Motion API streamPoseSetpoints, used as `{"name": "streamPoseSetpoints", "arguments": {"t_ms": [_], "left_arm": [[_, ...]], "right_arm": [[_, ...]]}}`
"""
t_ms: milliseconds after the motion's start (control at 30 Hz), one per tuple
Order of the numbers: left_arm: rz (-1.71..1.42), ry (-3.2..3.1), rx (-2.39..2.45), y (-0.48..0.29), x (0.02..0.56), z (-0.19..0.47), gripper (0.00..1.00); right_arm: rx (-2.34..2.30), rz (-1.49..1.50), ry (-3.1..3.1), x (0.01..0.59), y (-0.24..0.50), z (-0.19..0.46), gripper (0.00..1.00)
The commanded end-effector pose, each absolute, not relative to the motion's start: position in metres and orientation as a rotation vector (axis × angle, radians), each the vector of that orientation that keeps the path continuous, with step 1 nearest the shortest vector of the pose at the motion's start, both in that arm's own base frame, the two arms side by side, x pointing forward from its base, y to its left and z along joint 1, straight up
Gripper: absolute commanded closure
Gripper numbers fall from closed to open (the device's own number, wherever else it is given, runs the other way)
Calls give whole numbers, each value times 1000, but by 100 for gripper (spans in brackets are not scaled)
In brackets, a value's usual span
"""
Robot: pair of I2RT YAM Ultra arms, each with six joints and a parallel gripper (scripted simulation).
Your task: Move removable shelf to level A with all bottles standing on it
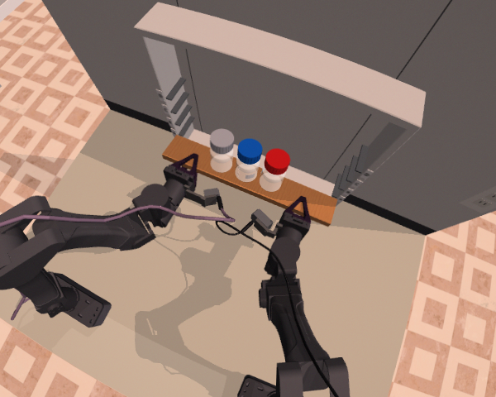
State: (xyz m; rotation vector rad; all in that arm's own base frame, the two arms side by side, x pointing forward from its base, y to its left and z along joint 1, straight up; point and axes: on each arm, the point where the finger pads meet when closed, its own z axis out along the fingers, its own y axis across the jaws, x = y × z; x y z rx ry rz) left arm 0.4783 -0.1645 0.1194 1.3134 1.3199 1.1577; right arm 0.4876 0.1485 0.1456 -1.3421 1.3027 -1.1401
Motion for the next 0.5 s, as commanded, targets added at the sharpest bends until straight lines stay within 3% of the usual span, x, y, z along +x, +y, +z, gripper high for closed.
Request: {"name": "streamPoseSetpoints", "arguments": {"t_ms": [0,467], "left_arm": [[1228,1228,1197,-164,500,169,100],[1228,1228,1197,-163,515,174,100]], "right_arm": [[-1210,-1208,1208,508,145,203,100],[-1210,-1208,1208,523,145,209,100]]}}
